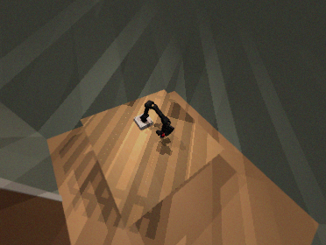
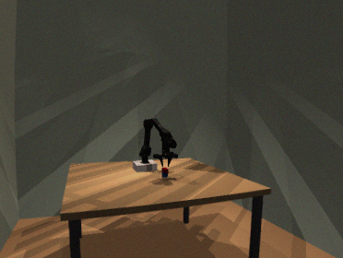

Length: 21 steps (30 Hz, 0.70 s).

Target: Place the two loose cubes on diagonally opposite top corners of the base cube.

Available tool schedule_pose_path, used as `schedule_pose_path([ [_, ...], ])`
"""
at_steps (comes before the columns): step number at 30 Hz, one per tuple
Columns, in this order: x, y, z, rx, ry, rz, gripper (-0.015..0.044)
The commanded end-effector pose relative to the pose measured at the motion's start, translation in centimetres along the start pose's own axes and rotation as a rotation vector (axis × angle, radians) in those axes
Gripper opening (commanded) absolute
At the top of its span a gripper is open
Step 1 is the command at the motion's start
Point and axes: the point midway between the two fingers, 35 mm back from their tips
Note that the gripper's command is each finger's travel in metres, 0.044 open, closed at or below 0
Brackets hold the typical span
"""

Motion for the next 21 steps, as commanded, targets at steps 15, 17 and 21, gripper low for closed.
schedule_pose_path([
  [15,-0.2,3.0,0.1,-0.002,-0.004,-0.006,0.0205],
  [17,-0.2,3.3,0.1,-0.002,-0.004,-0.006,0.0205],
  [21,-0.2,3.7,0.0,-0.002,-0.004,-0.006,0.0205],
])
Point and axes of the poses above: the point midway between the two fingers, 35 mm back from their tips, its own y axis back along the fingers, its own z axis across the jaws, x = y × z, and after that the axes turned 3 degrees about y, right-handed
